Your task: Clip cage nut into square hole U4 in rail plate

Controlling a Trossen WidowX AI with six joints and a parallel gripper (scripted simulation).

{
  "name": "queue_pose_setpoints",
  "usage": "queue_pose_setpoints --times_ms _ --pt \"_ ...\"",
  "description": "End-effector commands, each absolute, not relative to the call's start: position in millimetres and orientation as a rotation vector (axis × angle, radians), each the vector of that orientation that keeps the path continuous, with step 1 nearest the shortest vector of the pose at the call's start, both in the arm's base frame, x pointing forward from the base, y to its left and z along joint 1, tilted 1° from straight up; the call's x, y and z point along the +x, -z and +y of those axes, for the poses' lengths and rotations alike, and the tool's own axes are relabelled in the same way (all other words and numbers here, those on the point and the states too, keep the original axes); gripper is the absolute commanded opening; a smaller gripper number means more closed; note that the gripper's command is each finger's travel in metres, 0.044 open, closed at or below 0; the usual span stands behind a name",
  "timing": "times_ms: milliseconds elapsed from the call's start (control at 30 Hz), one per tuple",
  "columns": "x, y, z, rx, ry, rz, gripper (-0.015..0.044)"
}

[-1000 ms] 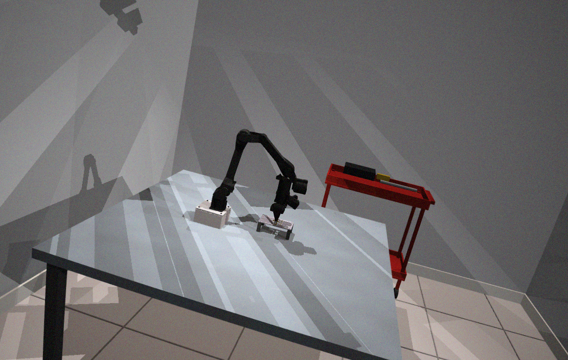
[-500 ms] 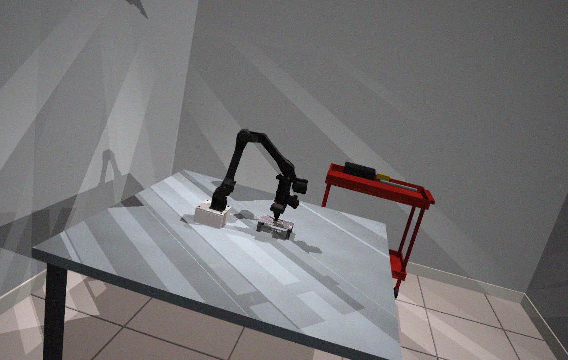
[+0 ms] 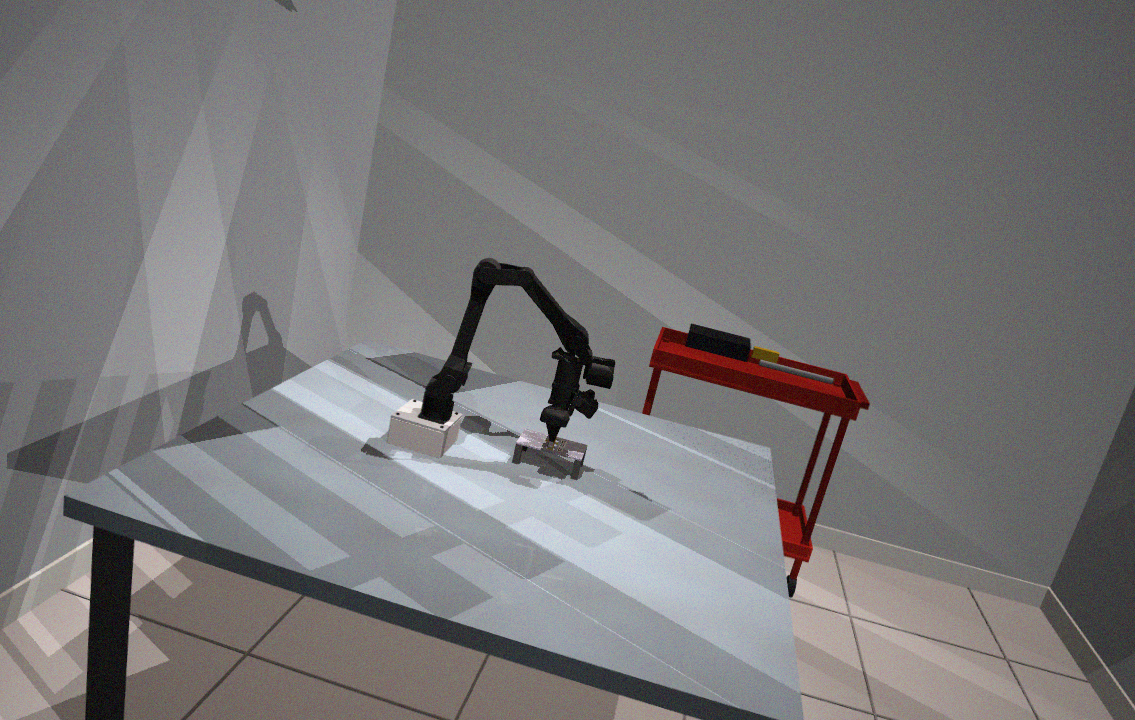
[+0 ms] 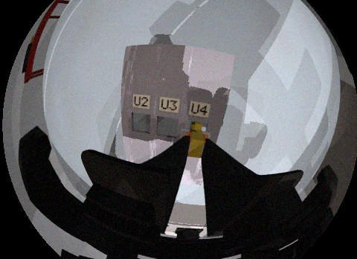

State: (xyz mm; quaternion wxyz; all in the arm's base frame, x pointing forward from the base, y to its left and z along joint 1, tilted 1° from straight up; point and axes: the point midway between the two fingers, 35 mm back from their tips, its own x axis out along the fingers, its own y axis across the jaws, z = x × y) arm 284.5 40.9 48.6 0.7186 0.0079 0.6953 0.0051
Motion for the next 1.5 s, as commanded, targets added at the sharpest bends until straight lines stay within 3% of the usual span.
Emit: queue_pose_setpoints --times_ms 0,1467 --pt "285.0 -48.5 41.2 0.016 -0.003 1.536 0.0033" --pt "285.3 -46.2 42.4 0.059 -0.047 1.536 0.0033"
